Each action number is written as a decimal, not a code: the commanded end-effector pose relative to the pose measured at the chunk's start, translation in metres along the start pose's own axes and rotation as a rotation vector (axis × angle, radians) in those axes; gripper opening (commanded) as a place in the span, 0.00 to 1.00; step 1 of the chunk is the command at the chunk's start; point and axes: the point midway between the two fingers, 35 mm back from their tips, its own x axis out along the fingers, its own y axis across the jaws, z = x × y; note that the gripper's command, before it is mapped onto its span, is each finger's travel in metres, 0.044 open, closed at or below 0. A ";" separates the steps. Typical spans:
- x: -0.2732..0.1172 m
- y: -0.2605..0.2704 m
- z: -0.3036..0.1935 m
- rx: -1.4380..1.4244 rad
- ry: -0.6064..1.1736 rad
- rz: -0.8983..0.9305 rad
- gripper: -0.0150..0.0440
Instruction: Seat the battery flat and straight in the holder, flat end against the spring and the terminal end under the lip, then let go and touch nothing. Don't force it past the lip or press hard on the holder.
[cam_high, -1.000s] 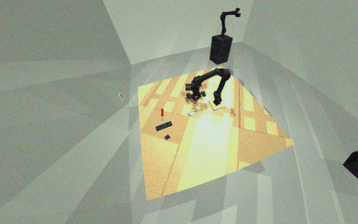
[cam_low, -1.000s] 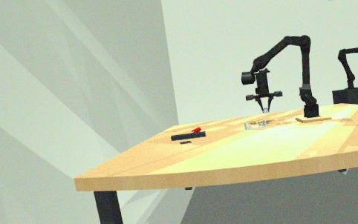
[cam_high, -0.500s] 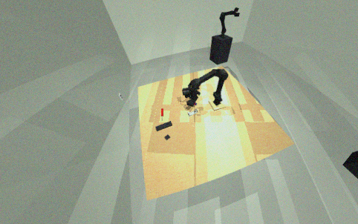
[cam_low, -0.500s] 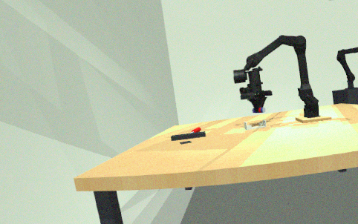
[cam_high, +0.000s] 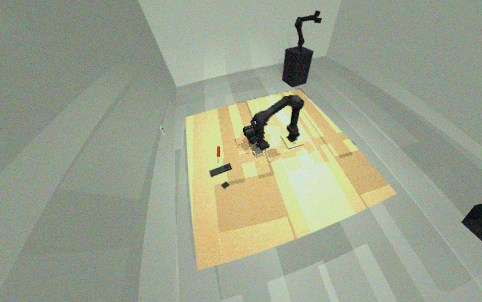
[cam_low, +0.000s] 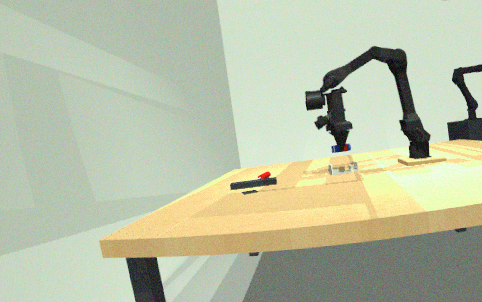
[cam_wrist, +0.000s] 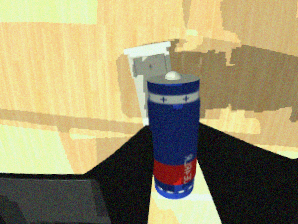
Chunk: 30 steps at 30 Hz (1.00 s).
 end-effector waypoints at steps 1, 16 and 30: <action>-0.001 0.008 0.004 -0.117 0.002 0.002 0.40; 0.015 0.008 0.007 -0.106 -0.093 0.003 0.40; 0.039 0.008 0.009 -0.097 -0.249 0.004 0.40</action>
